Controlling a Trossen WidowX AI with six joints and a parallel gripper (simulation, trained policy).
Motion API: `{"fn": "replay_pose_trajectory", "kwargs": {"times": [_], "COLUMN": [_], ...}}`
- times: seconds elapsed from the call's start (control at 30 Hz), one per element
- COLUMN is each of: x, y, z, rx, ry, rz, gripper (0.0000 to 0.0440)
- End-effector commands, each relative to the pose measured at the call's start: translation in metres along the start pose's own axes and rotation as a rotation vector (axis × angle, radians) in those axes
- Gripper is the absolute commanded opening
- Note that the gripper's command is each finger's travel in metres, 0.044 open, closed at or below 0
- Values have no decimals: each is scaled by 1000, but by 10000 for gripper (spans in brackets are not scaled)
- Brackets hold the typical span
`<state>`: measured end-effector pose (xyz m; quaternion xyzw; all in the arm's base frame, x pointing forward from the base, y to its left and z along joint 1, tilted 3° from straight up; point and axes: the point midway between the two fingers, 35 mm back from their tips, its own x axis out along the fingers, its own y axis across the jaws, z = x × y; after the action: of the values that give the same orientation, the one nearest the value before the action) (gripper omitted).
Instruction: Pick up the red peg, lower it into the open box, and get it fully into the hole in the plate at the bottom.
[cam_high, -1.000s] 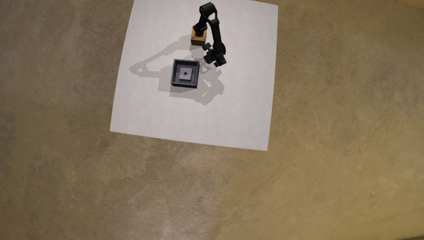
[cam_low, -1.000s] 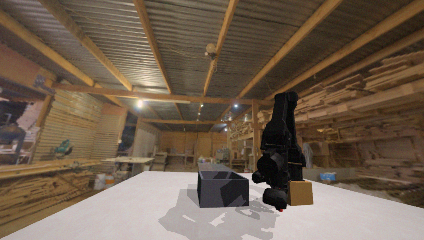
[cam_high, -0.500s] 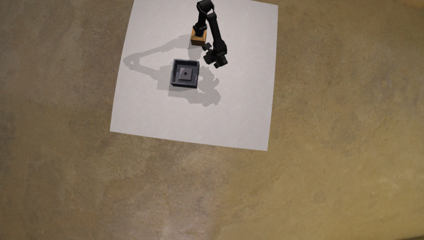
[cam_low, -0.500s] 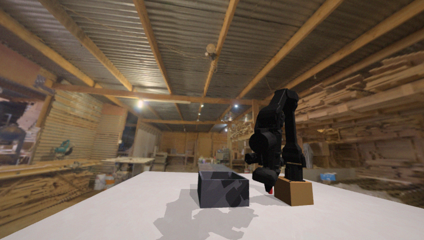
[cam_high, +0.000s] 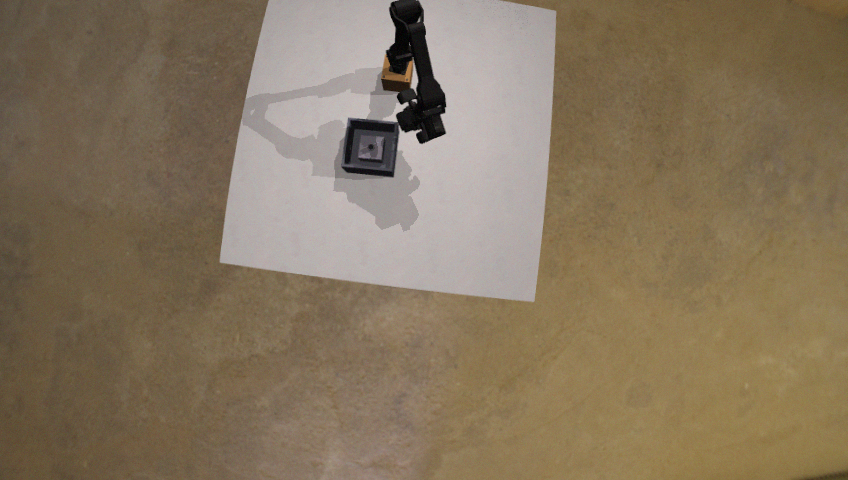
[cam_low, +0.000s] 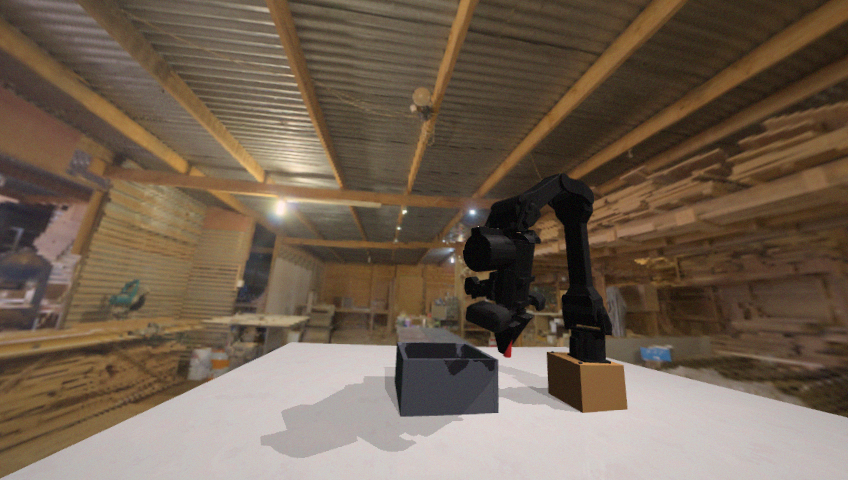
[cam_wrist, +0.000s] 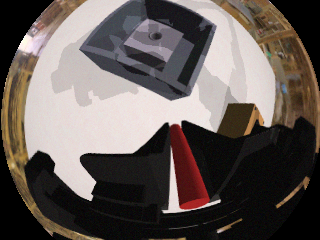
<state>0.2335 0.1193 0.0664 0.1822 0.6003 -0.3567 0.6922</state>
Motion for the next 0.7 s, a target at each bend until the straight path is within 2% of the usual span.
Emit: {"fn": "replay_pose_trajectory", "kwargs": {"times": [0.0, 0.3, 0.67], "x": [-4, 2, 25], "y": [3, 2, -3], "z": [23, 69, 122], "rx": [56, 139, 174], "ry": [-18, -33, -23], "rz": [6, 8, 16], "gripper": [0, 0, 0]}}
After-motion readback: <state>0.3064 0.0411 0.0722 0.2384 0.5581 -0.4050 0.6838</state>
